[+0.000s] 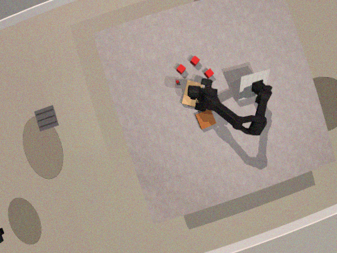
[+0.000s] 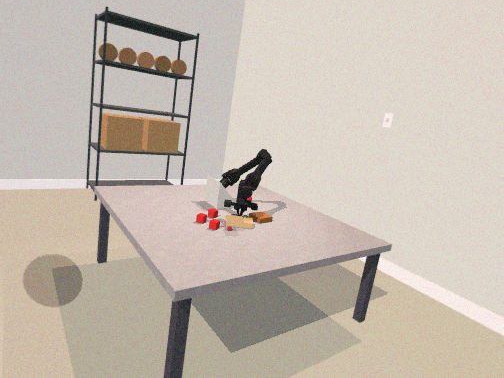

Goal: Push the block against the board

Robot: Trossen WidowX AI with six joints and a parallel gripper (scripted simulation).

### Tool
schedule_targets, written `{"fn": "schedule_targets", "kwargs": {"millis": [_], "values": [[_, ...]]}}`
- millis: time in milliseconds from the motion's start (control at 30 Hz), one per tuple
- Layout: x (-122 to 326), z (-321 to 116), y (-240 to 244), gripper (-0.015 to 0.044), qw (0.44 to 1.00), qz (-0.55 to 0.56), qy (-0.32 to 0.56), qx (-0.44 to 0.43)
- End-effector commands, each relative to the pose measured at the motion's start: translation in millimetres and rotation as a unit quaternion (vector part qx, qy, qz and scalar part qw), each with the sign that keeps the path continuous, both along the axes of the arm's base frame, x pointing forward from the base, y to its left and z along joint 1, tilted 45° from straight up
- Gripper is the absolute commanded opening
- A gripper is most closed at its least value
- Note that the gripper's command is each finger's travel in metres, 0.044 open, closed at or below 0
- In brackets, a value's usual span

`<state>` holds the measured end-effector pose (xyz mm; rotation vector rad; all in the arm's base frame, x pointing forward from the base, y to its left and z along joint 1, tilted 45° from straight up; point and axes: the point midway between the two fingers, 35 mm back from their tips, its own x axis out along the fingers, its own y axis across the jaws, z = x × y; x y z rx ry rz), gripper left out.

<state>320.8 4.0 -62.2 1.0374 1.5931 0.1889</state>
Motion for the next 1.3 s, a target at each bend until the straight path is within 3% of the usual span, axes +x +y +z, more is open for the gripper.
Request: {"fn": "schedule_targets", "kwargs": {"millis": [0,1267], "values": [[3.4,-2.2,-2.1,0.0,1.0,0.001,-0.002,-0.001],[-25.9,8.9,12.0,0.0,1.0,0.001,-0.001,0.0]]}}
